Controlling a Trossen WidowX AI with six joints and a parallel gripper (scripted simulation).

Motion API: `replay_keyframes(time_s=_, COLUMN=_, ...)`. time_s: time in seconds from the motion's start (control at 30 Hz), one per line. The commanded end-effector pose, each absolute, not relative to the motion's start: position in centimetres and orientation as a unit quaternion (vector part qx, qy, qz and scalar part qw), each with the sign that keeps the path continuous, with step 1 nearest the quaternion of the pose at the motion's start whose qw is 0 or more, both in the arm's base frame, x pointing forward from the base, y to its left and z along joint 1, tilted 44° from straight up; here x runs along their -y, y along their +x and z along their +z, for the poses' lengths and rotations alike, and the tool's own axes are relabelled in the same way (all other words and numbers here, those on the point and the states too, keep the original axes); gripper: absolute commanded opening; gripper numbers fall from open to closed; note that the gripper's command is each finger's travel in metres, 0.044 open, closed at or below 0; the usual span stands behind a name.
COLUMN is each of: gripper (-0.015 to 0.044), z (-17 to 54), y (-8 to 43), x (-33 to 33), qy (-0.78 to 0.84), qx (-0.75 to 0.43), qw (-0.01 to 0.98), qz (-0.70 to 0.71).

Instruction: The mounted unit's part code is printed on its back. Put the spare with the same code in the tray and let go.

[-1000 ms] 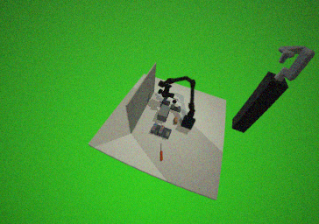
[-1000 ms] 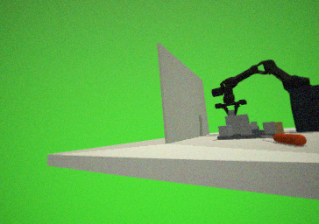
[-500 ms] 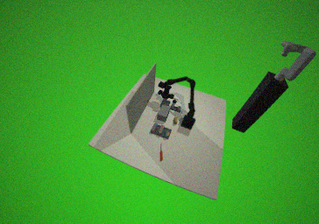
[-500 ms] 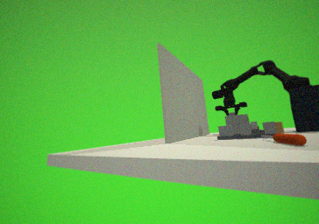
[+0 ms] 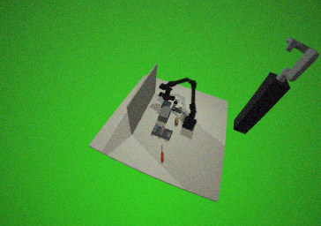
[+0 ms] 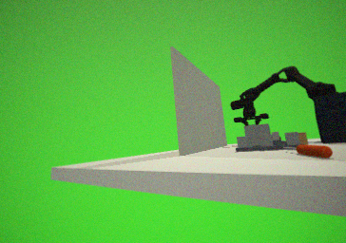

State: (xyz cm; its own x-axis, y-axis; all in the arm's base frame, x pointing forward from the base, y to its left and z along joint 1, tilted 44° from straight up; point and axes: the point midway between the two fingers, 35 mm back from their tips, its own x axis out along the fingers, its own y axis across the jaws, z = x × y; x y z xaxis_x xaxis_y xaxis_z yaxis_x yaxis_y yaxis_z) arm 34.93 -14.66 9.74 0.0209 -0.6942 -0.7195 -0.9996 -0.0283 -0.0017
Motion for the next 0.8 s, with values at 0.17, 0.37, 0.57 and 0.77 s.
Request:
replay_keyframes(time_s=0.17, gripper=0.0000, z=8.9, y=34.8, x=15.2, qy=-0.661, qx=-0.639, qw=0.271, qz=0.284)
replay_keyframes(time_s=0.37, gripper=0.0000, z=8.5, y=34.7, x=15.6, qy=-0.661, qx=-0.640, qw=0.271, qz=0.284)
replay_keyframes(time_s=0.57, gripper=0.0000, z=8.1, y=34.6, x=16.1, qy=-0.661, qx=-0.640, qw=0.271, qz=0.283)
replay_keyframes(time_s=0.77, gripper=0.0000, z=7.6, y=34.6, x=16.5, qy=-0.661, qx=-0.640, qw=0.270, qz=0.283)
